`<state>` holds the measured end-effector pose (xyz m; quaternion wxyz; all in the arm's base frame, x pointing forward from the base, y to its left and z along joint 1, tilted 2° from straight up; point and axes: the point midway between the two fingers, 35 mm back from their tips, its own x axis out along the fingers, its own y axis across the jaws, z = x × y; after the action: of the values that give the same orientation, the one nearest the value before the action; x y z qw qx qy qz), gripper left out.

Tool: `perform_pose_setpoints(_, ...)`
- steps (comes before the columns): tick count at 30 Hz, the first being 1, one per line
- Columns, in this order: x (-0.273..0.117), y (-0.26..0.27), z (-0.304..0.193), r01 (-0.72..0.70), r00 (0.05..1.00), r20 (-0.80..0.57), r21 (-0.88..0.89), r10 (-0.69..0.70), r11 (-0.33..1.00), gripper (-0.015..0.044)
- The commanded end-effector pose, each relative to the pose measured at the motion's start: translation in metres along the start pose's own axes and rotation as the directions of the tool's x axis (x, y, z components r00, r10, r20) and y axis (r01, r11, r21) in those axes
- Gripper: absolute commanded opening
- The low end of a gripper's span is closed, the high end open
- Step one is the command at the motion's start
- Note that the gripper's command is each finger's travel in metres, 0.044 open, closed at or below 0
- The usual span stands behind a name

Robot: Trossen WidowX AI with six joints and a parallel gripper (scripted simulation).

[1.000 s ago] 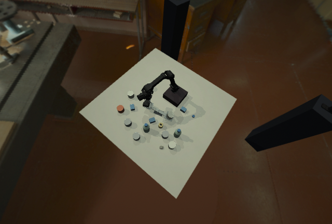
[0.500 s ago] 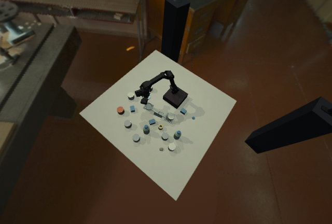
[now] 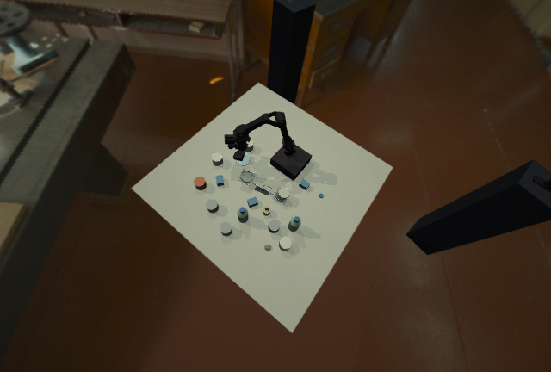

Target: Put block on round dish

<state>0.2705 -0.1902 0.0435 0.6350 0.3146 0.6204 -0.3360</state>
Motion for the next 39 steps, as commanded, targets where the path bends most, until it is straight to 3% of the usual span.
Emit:
perform_pose_setpoints(1, 0.005, -0.004, 0.000, 0.000, 1.000, 0.005, -0.019, 0.000, 1.000, 0.0000)
perform_pose_setpoints(10, 0.045, -0.004, 0.000, 0.000, 1.000, 0.005, -0.019, 0.000, 1.000, 0.0000)
perform_pose_setpoints(29, 0.066, -0.004, 0.000, 0.000, 1.000, 0.005, -0.019, 0.000, 1.000, 0.0000)
perform_pose_setpoints(39, 0.060, -0.003, 0.002, -0.003, 1.000, 0.008, -0.013, 0.003, 1.000, 0.0263)
